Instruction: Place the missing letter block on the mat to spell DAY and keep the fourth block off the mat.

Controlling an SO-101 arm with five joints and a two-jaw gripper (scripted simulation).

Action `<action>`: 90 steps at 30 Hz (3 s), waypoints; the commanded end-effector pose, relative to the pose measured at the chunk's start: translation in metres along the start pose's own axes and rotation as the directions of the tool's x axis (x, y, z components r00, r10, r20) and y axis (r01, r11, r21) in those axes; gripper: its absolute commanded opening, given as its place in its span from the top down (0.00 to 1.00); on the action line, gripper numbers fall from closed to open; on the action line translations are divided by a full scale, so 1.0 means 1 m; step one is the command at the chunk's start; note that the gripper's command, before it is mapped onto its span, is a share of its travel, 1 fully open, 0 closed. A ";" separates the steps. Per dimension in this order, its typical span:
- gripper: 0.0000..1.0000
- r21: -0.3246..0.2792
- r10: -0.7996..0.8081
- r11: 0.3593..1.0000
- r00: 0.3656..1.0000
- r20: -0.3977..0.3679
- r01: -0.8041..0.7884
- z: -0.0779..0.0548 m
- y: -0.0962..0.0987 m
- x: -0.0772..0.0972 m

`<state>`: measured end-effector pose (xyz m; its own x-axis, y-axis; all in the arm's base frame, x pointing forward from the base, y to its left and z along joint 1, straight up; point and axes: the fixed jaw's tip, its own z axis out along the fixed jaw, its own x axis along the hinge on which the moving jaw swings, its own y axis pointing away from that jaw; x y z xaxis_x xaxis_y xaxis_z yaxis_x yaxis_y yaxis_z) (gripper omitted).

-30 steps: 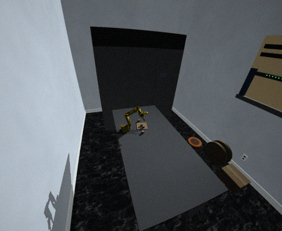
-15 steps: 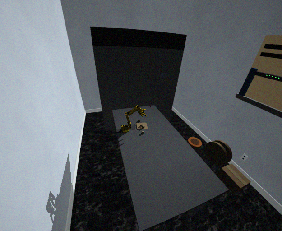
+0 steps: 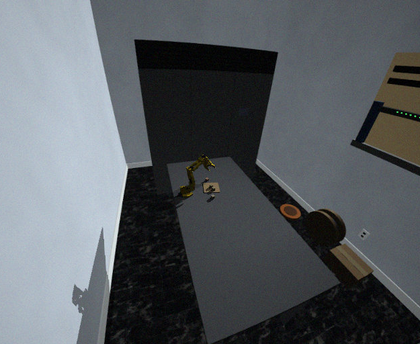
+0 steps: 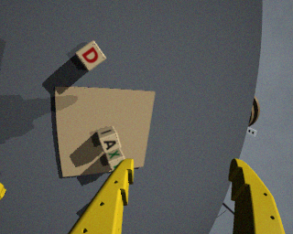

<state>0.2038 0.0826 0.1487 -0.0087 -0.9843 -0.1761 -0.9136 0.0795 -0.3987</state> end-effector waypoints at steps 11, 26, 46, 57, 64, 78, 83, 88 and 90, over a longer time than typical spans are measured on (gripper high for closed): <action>0.68 0.045 -0.420 0.907 0.903 0.090 0.418 -0.004 0.011 -0.039; 0.68 0.050 -0.508 0.861 0.855 0.105 0.506 -0.004 0.016 -0.047; 0.68 -0.284 -0.513 0.811 0.855 0.075 0.511 0.058 0.043 -0.035; 0.68 -0.431 -0.517 0.757 0.854 0.062 0.490 0.082 0.061 -0.025; 0.68 -0.431 -0.517 0.757 0.854 0.062 0.490 0.082 0.061 -0.025; 0.68 -0.380 -0.520 0.775 0.851 0.069 0.505 0.076 0.053 -0.031; 0.68 -0.380 -0.520 0.775 0.851 0.069 0.505 0.076 0.053 -0.031; 0.68 -0.380 -0.520 0.775 0.851 0.069 0.505 0.076 0.053 -0.031; 0.68 -0.380 -0.520 0.775 0.851 0.069 0.505 0.076 0.053 -0.031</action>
<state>0.1810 0.1245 0.0518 0.4902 -0.8716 0.0026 -0.8716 -0.4901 0.0138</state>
